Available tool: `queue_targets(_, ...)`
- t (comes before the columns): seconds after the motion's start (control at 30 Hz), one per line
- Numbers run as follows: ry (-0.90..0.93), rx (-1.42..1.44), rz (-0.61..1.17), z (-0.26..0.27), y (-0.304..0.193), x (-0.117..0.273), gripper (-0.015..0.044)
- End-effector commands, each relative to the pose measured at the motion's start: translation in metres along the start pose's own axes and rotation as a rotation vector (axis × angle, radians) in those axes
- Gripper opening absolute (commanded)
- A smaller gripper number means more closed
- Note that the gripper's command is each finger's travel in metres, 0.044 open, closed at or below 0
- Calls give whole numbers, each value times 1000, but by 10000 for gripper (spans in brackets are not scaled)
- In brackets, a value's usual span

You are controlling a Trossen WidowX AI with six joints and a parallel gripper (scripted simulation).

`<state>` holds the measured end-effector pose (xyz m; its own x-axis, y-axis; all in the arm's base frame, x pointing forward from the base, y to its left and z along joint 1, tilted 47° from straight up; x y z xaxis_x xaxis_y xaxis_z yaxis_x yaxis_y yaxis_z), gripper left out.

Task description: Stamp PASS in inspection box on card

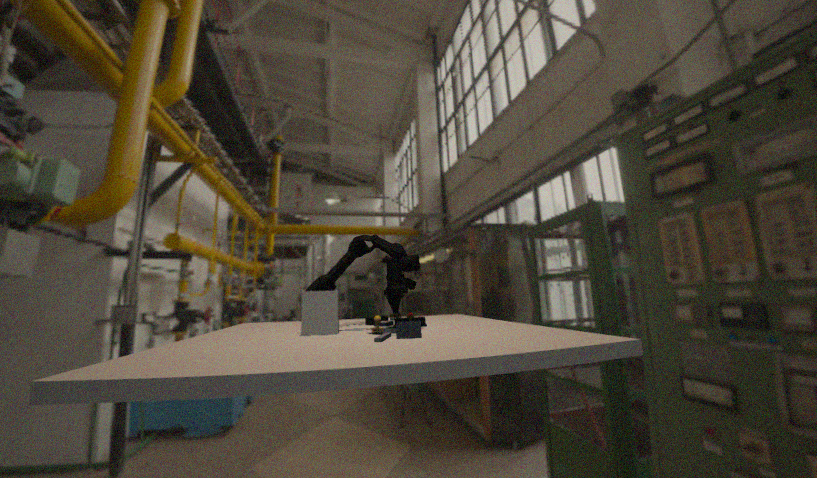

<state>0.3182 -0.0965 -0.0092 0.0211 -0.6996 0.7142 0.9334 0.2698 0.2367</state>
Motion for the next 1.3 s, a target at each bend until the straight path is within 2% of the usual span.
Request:
queue_targets(0.0, 7, -7, 0, 0, 0, -5, 0)
queue_targets(1.27, 9, -5, -1, 2, -1, -29, 0)
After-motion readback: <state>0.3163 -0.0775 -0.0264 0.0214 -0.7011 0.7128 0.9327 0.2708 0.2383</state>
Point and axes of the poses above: the point midway between the two fingers, 35 mm back from their tips, its own x axis back along the fingers, its own z axis across the jaws, y = z × x, the point moved 7 cm from there along x, back along the fingers, and after that the axes turned 15 degrees about x, right-handed, at the moved point
